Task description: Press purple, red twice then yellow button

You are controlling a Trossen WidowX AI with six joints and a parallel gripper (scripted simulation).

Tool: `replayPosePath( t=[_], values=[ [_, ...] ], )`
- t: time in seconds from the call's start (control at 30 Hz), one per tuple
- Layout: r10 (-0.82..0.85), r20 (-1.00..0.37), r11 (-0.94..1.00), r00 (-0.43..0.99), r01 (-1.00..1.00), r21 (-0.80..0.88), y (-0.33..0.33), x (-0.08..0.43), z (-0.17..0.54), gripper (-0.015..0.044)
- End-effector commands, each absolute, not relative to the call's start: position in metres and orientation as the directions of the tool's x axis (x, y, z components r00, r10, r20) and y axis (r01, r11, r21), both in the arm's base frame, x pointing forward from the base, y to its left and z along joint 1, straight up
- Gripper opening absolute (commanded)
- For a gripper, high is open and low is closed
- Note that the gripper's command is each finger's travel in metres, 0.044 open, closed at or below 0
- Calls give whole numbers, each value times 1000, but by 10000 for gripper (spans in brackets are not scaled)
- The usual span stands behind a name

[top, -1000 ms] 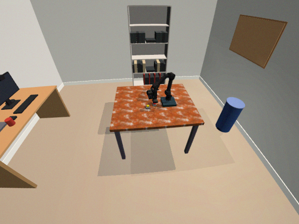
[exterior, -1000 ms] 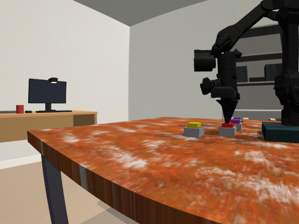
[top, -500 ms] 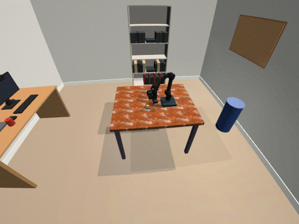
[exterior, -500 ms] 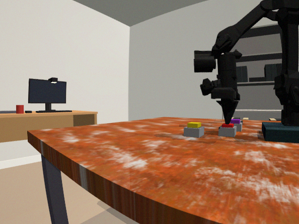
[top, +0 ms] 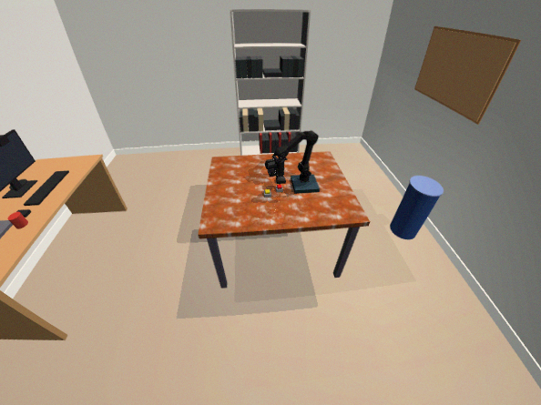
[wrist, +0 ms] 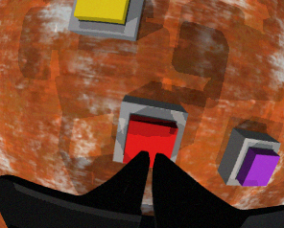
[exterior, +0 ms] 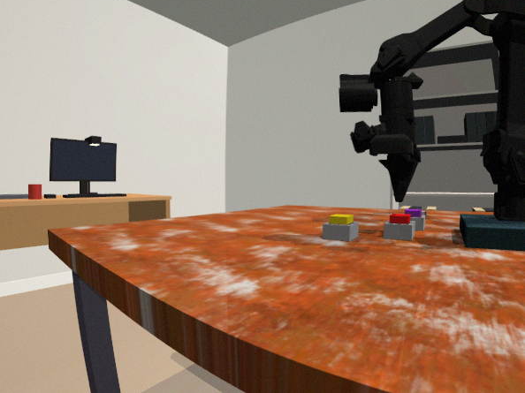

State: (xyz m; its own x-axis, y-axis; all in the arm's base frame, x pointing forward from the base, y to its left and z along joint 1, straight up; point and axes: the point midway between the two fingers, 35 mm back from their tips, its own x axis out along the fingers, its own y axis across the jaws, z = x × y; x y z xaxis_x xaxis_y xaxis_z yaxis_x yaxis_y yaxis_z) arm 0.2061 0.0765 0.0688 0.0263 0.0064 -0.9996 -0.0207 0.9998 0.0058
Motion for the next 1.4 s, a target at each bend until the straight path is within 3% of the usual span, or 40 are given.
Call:
replayPosePath(
  t=[0.0,1.37],
  values=[
    [5,-1000,1000,20,-17,5,76,204,73,20],
    [5,-1000,1000,20,-17,5,76,205,41,20]
  ],
)
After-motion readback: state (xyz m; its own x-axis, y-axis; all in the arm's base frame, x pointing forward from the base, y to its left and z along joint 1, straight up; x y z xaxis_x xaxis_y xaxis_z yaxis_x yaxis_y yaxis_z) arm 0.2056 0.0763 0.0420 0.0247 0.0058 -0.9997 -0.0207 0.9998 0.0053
